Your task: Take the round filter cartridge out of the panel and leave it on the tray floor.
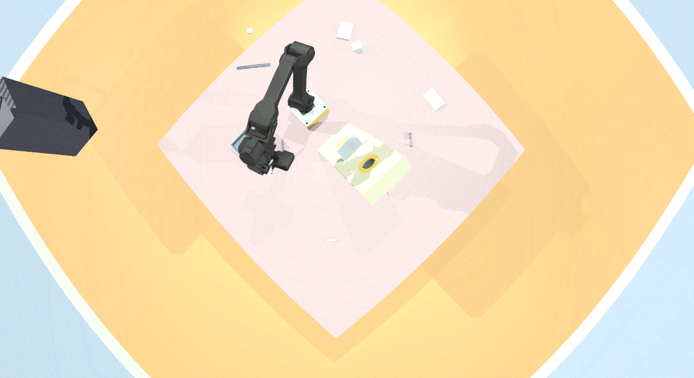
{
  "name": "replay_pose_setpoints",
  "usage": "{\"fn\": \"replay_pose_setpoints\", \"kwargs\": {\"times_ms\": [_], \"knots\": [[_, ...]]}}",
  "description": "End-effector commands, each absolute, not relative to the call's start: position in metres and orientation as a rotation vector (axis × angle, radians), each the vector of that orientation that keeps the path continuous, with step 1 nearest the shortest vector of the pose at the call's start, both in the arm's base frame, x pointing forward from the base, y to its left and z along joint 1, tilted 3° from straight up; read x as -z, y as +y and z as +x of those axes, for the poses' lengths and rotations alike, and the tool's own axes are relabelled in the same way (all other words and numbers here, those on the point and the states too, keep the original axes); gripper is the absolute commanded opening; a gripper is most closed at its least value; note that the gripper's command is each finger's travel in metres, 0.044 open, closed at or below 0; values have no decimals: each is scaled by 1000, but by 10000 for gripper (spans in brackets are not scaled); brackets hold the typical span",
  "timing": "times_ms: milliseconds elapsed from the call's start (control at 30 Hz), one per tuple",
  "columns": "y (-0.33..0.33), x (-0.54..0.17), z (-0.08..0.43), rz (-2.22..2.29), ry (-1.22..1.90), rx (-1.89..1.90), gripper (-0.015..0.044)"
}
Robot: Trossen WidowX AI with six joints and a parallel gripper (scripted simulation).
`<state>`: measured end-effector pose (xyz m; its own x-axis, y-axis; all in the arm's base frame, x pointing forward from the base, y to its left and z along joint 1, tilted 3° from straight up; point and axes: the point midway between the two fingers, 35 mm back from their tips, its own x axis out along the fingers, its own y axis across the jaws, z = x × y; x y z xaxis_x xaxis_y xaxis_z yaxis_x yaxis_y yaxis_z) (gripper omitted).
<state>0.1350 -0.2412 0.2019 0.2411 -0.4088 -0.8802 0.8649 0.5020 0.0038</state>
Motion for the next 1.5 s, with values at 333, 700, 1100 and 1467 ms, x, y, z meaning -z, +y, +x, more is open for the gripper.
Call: {"fn": "replay_pose_setpoints", "kwargs": {"times_ms": [333,700,1100,1467], "knots": [[-271,-154,75,687,912,1179,0],[-279,-108,21,779,866,1351,0],[-268,-66,-30,867,816,1514,0],[-272,-29,-31,867,816,1514,0]]}}
